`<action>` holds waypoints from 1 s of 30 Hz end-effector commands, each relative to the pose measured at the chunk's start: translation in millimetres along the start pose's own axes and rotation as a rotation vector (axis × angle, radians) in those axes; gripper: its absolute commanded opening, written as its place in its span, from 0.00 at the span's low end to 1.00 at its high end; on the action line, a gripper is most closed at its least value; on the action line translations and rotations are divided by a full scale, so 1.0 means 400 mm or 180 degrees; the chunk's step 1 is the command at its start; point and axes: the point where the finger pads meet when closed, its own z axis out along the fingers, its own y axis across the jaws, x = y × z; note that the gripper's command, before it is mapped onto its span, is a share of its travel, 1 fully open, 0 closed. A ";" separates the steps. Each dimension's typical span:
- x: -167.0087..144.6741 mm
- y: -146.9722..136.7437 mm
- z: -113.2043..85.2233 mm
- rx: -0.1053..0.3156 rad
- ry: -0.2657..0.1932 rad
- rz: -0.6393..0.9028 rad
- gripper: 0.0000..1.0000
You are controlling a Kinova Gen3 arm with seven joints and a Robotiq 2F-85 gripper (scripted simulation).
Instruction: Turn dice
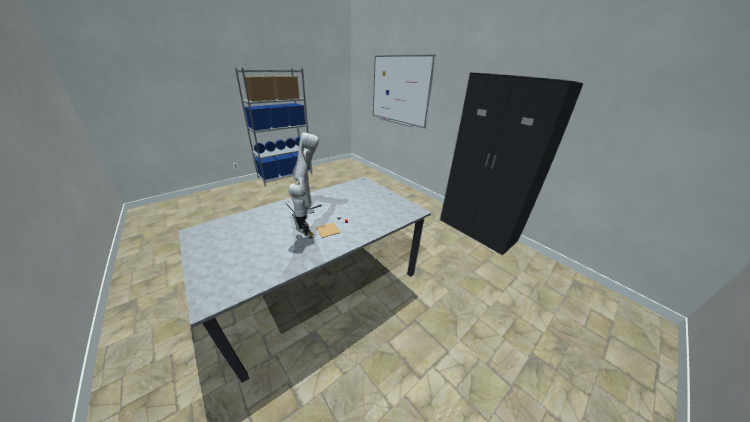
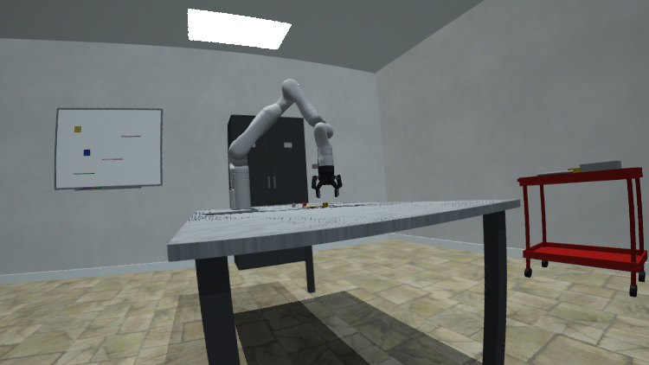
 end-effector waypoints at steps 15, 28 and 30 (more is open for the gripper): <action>0.000 0.001 -0.001 -0.0005 -0.0001 0.0000 1.00; 0.048 -0.012 -0.001 -0.0005 -0.0001 0.0000 1.00; 0.069 -0.017 -0.001 -0.0005 -0.0001 0.0000 1.00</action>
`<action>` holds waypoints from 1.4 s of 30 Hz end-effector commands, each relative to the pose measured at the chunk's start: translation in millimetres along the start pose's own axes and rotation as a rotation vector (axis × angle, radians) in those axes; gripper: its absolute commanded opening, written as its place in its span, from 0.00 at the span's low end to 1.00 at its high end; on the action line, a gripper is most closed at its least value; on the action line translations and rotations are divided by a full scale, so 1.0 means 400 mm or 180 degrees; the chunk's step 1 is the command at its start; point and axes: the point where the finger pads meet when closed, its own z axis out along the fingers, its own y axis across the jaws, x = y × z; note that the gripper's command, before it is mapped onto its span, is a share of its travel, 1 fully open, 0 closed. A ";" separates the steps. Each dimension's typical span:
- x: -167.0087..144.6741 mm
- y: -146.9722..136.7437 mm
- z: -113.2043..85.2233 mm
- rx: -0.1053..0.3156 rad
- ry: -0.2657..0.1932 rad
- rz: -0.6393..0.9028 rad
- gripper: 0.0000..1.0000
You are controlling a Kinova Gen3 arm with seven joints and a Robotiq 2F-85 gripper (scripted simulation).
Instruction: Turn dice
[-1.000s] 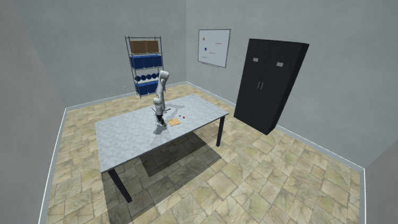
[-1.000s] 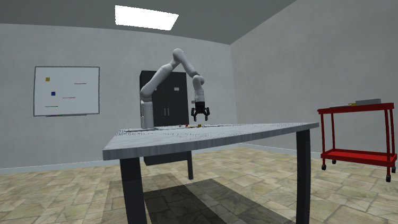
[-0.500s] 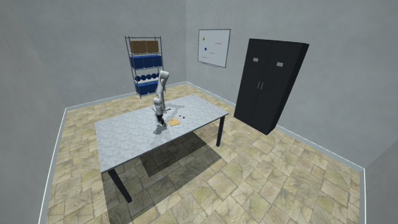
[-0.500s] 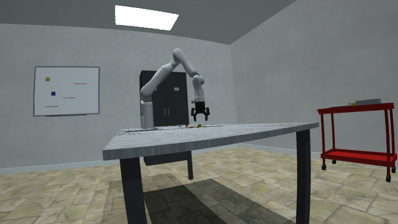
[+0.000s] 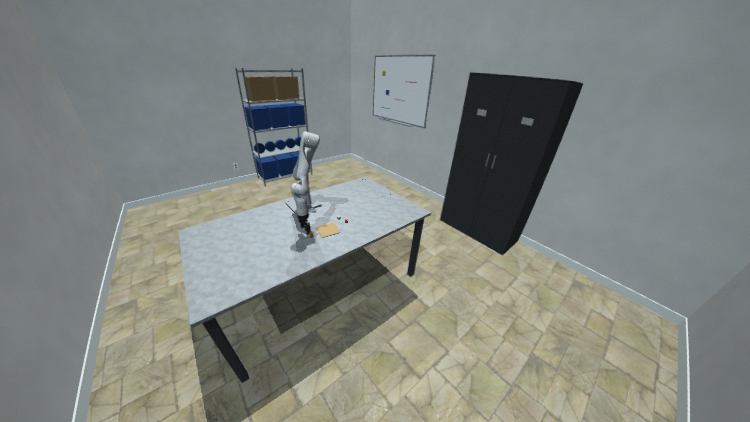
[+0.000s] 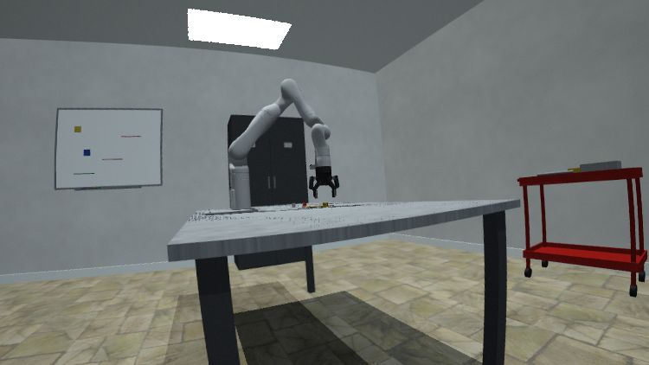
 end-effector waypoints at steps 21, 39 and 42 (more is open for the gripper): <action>0.328 -0.085 -0.005 -0.0005 0.0007 -0.0039 1.00; 0.552 -0.146 -0.005 -0.0005 0.0007 -0.0039 1.00; 0.579 -0.154 -0.005 -0.0005 0.0007 -0.0039 1.00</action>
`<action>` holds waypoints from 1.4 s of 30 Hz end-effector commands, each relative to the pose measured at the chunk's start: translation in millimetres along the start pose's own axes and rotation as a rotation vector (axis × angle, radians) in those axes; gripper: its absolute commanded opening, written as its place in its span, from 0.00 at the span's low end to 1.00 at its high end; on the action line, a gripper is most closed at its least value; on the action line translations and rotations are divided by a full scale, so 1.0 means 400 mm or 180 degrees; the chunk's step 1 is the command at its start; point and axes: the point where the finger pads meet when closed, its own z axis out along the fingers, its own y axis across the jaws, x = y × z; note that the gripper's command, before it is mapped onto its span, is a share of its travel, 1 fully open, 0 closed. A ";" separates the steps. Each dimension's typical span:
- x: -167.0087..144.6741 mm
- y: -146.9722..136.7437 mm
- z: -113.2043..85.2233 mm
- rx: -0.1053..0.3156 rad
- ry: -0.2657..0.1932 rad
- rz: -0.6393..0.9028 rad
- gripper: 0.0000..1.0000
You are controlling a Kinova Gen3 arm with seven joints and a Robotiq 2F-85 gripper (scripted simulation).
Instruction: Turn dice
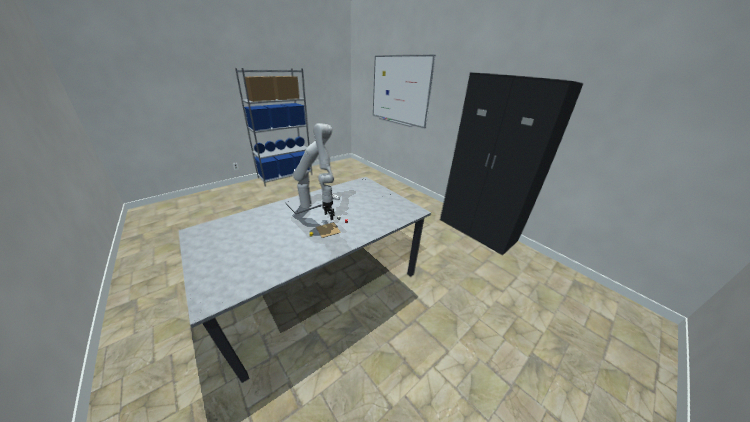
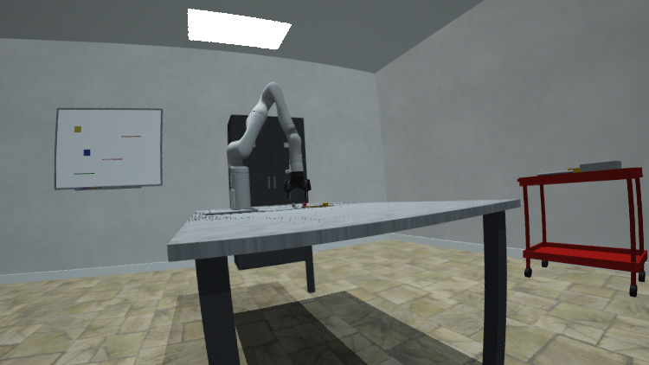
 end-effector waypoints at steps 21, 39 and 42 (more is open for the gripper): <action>0.087 -0.022 -0.002 -0.0006 -0.0003 -0.0100 1.00; 0.087 -0.022 -0.002 -0.0006 -0.0003 -0.0100 1.00; 0.087 -0.022 -0.002 -0.0006 -0.0003 -0.0100 1.00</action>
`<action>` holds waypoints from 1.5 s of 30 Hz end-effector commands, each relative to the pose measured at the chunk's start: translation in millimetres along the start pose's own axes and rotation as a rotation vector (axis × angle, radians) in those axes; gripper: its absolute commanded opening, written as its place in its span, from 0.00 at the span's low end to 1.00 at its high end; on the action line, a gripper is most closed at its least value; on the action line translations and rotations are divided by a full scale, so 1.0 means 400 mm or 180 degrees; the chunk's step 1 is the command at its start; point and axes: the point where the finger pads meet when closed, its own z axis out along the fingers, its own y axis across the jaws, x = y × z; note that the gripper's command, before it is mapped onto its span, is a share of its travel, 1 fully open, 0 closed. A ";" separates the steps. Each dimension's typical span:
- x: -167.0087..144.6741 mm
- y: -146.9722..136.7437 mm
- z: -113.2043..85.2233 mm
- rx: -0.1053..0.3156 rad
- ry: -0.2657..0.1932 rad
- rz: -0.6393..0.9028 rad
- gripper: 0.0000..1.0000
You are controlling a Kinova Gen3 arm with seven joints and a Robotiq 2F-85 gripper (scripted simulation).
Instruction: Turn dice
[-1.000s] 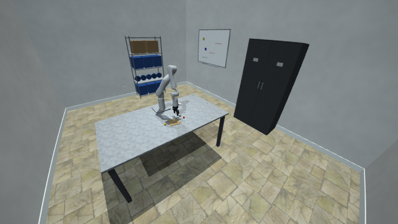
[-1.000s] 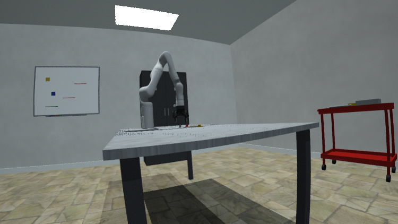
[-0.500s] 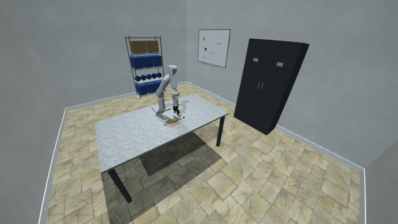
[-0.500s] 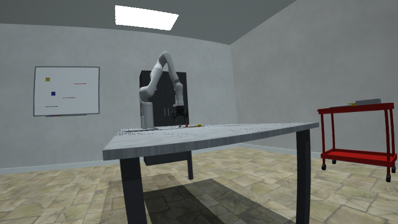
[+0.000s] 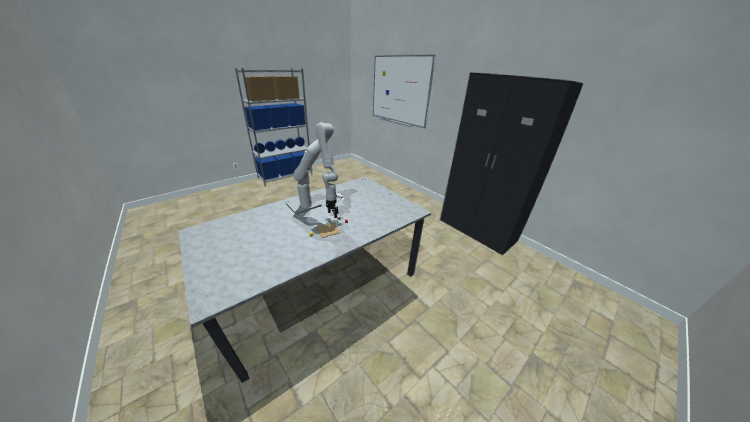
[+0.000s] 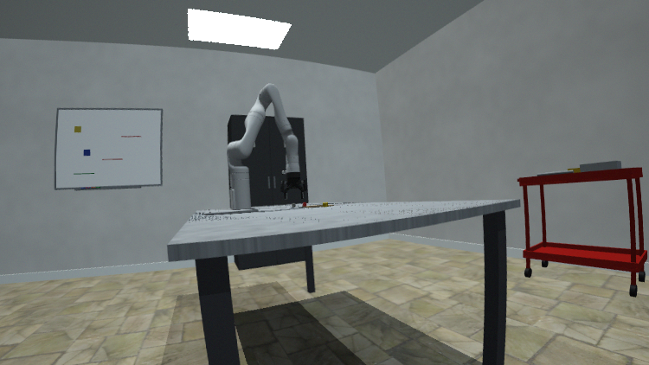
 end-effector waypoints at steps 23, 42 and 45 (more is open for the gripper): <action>0.008 0.030 -0.001 -0.0003 0.0002 0.0000 1.00; 0.050 0.188 -0.001 -0.0003 0.0002 0.0000 1.00; 0.050 0.188 -0.001 -0.0003 0.0002 0.0000 1.00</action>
